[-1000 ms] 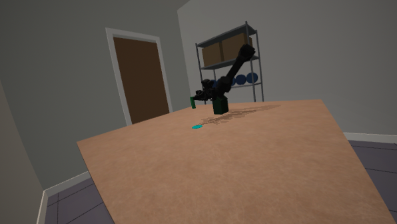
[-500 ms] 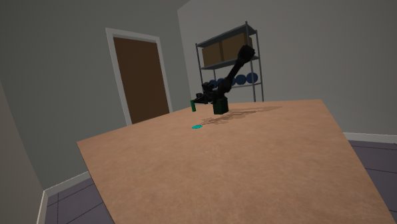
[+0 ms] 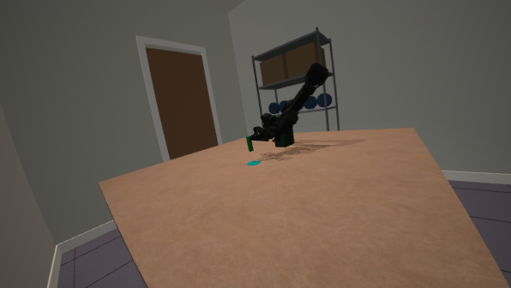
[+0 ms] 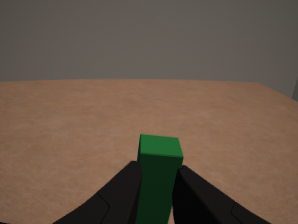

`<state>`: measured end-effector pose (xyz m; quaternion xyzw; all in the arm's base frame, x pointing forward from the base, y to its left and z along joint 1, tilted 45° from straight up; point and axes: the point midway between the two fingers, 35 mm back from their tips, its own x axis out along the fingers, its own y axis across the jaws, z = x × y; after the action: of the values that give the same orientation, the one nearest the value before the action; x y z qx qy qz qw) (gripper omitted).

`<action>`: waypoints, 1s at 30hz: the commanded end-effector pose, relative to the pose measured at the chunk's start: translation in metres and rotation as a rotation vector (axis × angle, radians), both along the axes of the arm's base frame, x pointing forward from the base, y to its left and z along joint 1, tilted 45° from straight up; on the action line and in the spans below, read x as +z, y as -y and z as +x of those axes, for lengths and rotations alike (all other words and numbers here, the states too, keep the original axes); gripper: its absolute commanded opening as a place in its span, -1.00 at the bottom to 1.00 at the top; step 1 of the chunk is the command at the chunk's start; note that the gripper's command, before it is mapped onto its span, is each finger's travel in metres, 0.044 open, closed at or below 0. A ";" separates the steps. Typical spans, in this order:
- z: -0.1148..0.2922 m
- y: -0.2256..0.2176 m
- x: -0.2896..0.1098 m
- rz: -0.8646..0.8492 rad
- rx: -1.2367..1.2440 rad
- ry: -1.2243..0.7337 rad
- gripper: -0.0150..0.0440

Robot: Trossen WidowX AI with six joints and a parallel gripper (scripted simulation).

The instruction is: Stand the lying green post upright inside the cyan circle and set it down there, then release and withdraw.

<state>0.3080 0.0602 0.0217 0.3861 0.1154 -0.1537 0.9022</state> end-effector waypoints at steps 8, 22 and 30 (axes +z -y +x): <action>-0.004 -0.019 -0.021 0.002 -0.002 0.005 -0.42; -0.006 -0.038 -0.041 -0.003 0.002 0.001 -0.42; -0.006 -0.038 -0.041 -0.003 0.002 0.001 -0.42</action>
<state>0.3023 0.0982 -0.0182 0.3826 0.1167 -0.1513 0.9040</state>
